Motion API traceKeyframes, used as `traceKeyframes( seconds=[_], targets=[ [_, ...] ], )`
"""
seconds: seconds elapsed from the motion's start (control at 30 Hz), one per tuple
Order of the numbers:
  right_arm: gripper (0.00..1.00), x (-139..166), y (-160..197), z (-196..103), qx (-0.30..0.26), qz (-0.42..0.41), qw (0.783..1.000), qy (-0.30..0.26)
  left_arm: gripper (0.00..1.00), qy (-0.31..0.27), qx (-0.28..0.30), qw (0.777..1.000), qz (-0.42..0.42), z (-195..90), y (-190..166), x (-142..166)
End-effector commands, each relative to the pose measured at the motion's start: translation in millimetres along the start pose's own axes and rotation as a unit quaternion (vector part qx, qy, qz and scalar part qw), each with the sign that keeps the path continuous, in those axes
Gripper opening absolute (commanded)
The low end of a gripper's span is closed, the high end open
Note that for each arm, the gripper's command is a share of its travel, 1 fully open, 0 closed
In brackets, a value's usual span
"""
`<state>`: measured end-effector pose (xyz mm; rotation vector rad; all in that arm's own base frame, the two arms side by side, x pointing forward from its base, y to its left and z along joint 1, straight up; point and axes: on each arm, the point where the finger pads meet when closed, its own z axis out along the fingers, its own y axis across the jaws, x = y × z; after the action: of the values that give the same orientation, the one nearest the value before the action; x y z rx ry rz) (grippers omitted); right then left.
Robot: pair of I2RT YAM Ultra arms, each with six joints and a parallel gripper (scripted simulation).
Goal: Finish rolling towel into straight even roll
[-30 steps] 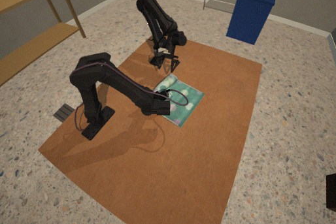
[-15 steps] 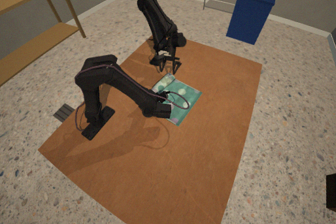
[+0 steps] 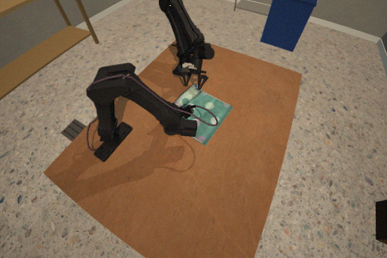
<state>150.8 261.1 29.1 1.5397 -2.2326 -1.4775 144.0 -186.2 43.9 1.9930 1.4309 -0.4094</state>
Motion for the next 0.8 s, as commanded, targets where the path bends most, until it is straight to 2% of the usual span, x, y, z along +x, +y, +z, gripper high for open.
traceKeyframes(
  seconds=[0.0, 0.27, 0.67, 0.73, 0.77],
  targets=[
    [0.17, -0.6, -7.2, -0.7, 0.007, -0.004, 1.0, 0.006, 0.98, -0.015, -0.012, 1.0, 0.006, 12.1, 2.3, 3.7],
    [0.17, -0.6, -7.2, -0.7, 0.007, -0.004, 1.0, 0.006, 0.98, -0.015, -0.012, 1.0, 0.006, 19.1, 2.5, 6.5],
    [0.17, -0.6, -7.2, -0.7, 0.007, -0.004, 1.0, 0.006, 0.47, -0.015, -0.012, 1.0, 0.006, 20.3, 2.0, 7.5],
    [0.17, -0.6, -7.2, -0.7, 0.007, -0.004, 1.0, 0.006, 0.47, -0.015, -0.012, 1.0, 0.006, 20.3, 2.0, 7.5],
    [0.17, -0.6, -7.2, -0.7, 0.007, -0.004, 1.0, 0.006, 0.43, -0.015, -0.012, 1.0, 0.006, 20.3, 2.0, 7.5]
  ],
)
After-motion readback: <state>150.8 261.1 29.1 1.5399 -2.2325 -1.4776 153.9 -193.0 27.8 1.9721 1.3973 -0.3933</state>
